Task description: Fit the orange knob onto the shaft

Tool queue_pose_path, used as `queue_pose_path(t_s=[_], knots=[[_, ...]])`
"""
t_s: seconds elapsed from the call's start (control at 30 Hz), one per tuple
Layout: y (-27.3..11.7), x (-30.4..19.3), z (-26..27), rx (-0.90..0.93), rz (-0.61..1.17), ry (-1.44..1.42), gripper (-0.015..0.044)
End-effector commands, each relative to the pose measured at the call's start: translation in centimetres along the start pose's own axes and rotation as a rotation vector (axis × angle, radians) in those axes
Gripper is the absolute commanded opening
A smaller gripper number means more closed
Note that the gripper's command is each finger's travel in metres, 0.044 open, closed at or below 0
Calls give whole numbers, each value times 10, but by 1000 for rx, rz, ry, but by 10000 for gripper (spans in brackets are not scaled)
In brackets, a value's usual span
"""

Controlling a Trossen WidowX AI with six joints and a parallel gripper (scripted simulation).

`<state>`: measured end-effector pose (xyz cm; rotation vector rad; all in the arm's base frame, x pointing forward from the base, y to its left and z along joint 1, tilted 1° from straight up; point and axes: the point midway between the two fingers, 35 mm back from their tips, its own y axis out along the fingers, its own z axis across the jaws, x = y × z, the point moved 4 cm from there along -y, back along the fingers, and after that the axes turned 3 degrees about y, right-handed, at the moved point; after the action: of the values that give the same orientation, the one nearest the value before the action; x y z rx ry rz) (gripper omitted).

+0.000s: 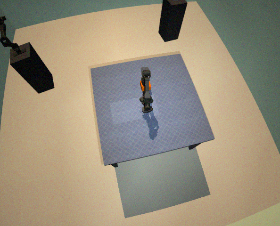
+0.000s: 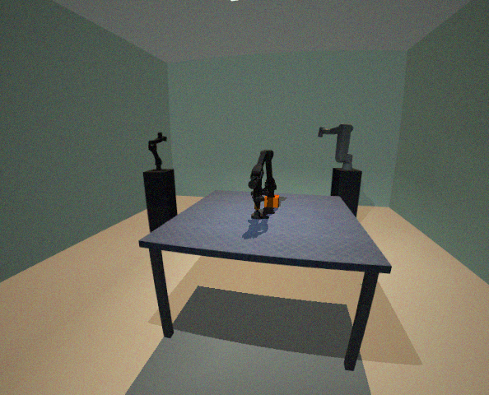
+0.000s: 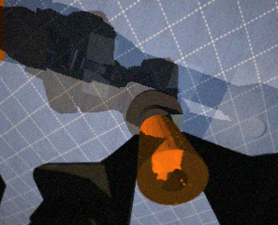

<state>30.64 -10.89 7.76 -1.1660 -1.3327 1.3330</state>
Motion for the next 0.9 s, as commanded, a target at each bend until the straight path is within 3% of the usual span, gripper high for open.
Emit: queue_pose_path(t_s=[0.0,0.87], knots=[[-2,-1,-2,-5,0,-104,0],[0,0,-1,-5,0,-104,0]])
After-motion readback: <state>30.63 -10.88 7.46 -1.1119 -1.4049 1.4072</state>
